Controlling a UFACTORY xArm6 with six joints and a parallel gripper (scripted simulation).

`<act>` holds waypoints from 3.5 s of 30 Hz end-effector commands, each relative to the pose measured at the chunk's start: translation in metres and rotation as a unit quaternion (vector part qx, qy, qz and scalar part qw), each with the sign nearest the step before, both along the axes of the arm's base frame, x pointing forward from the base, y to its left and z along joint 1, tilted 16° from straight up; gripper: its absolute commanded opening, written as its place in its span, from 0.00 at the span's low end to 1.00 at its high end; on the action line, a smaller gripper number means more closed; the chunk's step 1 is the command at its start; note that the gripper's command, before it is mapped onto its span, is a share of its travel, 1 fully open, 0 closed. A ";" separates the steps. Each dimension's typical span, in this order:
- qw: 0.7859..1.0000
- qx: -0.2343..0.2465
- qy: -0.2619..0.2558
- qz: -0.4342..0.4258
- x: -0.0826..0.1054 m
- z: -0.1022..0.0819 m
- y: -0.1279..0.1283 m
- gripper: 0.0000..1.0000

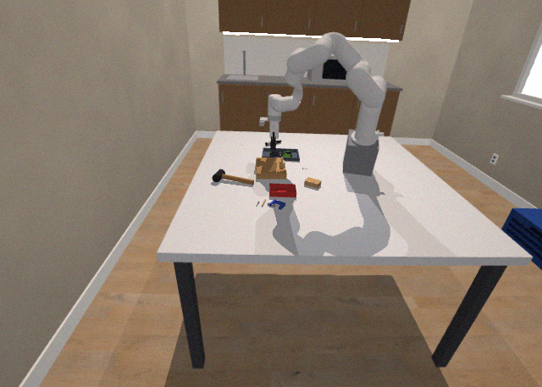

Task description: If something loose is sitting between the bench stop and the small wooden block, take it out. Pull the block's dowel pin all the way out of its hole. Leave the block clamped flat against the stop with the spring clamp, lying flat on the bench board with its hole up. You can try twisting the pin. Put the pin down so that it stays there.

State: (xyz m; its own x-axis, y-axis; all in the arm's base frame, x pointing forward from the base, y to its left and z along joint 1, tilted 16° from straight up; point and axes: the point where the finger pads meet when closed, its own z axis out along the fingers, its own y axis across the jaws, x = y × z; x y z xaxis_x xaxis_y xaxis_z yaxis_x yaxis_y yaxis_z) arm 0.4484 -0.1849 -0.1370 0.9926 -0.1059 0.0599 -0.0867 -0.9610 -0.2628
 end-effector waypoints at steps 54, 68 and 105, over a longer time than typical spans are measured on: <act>1.000 -0.001 -0.002 0.000 0.004 -0.017 0.003 0.55; 1.000 -0.001 -0.002 0.000 0.006 -0.030 0.007 0.55; 1.000 -0.001 -0.002 0.000 0.007 -0.044 0.010 0.55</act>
State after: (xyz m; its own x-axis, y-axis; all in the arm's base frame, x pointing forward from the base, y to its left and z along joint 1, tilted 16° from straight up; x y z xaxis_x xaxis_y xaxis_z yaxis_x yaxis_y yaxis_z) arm 0.4533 -0.1731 -0.1823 0.9926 -0.1059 0.0600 -0.0866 -0.9609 -0.2629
